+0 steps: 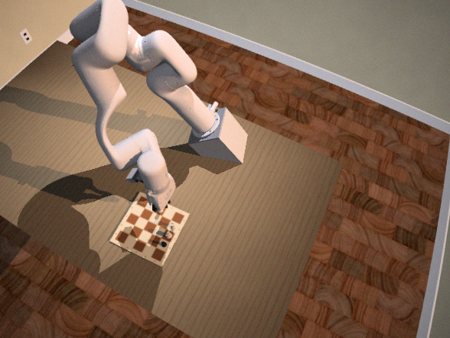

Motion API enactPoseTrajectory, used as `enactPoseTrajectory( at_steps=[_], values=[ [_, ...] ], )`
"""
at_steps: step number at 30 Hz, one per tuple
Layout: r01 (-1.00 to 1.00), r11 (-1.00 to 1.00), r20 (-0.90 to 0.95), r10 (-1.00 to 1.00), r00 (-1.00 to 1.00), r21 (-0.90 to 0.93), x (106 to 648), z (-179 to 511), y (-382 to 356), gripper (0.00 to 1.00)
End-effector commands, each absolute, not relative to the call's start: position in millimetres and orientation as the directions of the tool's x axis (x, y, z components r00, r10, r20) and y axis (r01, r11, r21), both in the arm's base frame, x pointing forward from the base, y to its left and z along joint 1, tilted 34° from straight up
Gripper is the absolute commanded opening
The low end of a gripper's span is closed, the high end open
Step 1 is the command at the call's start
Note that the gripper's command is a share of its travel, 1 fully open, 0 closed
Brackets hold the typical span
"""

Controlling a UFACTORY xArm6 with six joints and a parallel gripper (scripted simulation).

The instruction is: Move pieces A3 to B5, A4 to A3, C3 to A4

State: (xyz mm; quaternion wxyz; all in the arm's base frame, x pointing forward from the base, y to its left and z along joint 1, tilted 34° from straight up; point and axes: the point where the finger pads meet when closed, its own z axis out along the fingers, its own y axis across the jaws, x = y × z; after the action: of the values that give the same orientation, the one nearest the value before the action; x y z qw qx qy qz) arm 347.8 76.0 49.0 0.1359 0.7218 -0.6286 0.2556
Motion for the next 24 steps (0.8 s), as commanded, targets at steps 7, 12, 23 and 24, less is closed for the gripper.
enactPoseTrajectory(
  at_steps=[7, 12, 23, 24],
  values=[
    [-0.977, -0.174, 0.539, -0.839, 0.079, -0.128, 351, 40, 71, 0.00],
    [-0.977, -0.174, 0.539, -0.839, 0.079, -0.128, 355, 23, 61, 0.00],
    [-0.977, -0.174, 0.539, -0.839, 0.079, -0.128, 363, -12, 39, 0.00],
    [-0.977, -0.174, 0.539, -0.839, 0.079, -0.127, 364, -15, 37, 0.00]
  ],
)
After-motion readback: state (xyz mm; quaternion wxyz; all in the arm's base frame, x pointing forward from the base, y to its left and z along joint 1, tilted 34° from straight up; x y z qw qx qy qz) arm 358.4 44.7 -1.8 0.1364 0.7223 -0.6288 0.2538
